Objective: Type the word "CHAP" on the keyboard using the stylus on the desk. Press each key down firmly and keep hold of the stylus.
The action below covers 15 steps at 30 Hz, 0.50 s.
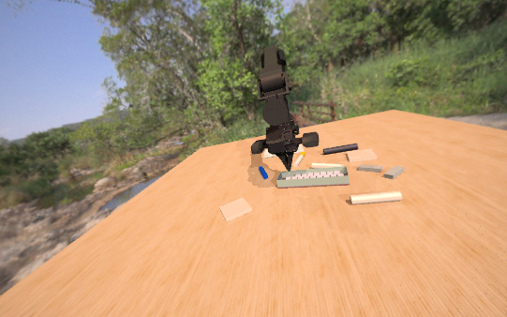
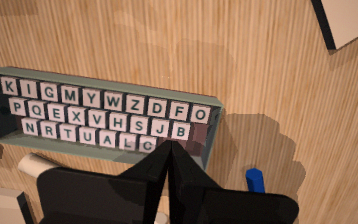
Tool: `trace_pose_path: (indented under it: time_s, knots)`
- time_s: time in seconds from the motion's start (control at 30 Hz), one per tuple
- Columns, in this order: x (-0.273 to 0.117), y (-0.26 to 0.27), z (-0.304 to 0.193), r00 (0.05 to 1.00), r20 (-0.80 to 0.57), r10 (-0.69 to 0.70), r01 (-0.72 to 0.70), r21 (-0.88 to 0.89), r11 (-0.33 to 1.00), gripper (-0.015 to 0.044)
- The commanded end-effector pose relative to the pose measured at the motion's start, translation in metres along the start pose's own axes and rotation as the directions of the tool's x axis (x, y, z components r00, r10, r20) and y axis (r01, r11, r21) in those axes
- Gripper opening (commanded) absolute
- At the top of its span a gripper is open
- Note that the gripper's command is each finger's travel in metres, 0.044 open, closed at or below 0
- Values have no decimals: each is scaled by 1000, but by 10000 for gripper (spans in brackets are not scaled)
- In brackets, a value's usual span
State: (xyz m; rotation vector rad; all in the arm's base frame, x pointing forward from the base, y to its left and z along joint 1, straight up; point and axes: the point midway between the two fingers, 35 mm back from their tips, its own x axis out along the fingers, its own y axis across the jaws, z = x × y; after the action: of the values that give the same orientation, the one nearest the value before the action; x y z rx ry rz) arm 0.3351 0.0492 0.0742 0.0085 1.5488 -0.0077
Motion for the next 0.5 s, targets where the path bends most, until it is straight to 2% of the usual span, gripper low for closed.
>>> trace_pose_path:
  time_s: [0.0,0.13,0.47]
  knots:
    - [0,5,-6,1000,2,1,-1,-4,1000,0]
    - [0,25,-29,1000,0,3,-3,-4,1000,0]
    - [0,25,-29,1000,0,3,-3,-4,1000,0]
